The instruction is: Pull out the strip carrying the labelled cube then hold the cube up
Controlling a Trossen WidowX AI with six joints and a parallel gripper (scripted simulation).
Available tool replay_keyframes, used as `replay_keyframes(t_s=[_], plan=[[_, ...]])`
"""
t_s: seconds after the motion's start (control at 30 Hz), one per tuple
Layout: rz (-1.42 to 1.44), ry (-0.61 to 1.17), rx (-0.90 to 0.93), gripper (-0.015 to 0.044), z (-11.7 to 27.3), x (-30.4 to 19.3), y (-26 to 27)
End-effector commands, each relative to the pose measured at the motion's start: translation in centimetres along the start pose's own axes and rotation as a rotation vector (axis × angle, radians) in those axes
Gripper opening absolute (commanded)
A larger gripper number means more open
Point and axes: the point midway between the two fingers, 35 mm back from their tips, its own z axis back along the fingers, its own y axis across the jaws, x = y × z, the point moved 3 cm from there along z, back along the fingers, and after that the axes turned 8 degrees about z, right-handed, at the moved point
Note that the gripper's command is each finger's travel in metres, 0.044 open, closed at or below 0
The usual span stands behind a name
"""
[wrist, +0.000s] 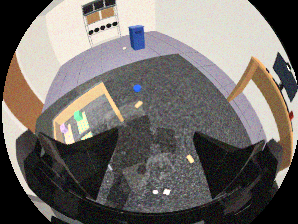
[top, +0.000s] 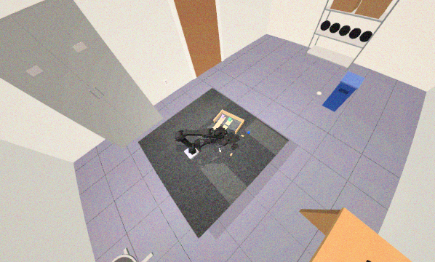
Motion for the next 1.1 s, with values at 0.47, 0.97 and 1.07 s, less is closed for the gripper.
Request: replay_keyframes(t_s=[0.47, 0.97, 1.07], plan=[[0.307, -0.148, 0.286, 0.0400, 5.1, -6.1, 17.7], [0.307, -0.148, 0.286, 0.0400, 5.1, -6.1, 17.7], [0.318, -0.119, 0.290, 0.0348, 4.8, -6.0, 18.0]])
